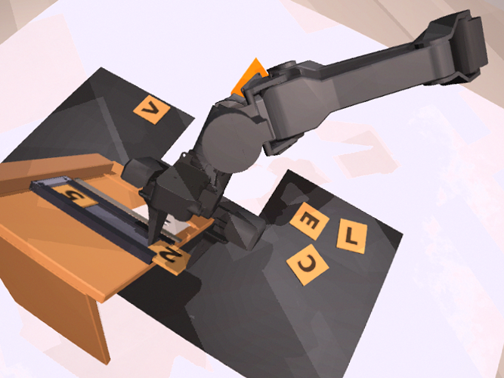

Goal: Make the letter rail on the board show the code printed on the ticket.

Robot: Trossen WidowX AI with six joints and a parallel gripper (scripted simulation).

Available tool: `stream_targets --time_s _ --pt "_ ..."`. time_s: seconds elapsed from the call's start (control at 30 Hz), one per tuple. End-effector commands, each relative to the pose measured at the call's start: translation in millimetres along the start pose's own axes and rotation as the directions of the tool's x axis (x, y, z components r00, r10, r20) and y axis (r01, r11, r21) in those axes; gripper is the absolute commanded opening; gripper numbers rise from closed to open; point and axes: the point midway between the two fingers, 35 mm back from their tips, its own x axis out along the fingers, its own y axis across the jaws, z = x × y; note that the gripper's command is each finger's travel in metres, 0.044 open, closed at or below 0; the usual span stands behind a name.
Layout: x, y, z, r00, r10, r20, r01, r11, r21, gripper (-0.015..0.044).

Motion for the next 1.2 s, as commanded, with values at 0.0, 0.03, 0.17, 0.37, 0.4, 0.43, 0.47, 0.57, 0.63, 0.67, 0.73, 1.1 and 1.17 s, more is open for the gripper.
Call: stream_targets --time_s 0.0,0.03,0.17,0.37,0.4,0.43,0.47,0.57,0.63,0.67,0.73,1.1,1.17 --pt "0 -3 -1 1.000 0.002 -0.003 -0.002 1.000 -0.003 0.0000" --pt "0 -3 -1 1.000 0.002 -0.003 -0.002 1.000 -0.003 0.0000" --pt "0 -5 -1 1.000 0.002 -0.003 -0.002 1.000 -0.003 0.0000" --pt "0 -8 -1 1.000 0.001 -0.003 -0.001 1.000 -0.003 0.0000" --pt "0 -9 -1 1.000 0.001 -0.003 -0.001 1.000 -0.003 0.0000" --pt "0 -9 -1 1.000 0.001 -0.003 -0.001 1.000 -0.003 0.0000" --pt "0 -10 -1 1.000 0.001 -0.003 -0.001 1.000 -0.003 0.0000" --pt "0 -11 -1 1.000 0.001 -0.003 -0.001 1.000 -0.003 0.0000" --pt "0 -12 -1 1.000 0.001 -0.003 -0.001 1.000 -0.003 0.0000" --pt "0 -13 -1 1.000 0.001 -0.003 -0.001 1.000 -0.003 0.0000" --pt "0 -14 -1 1.000 0.001 -0.003 -0.001 1.000 -0.003 0.0000" --pt "0 -19 -1 1.000 0.001 -0.003 -0.001 1.000 -0.004 0.0000" --pt "0 -20 -1 1.000 0.001 -0.003 -0.001 1.000 -0.004 0.0000"
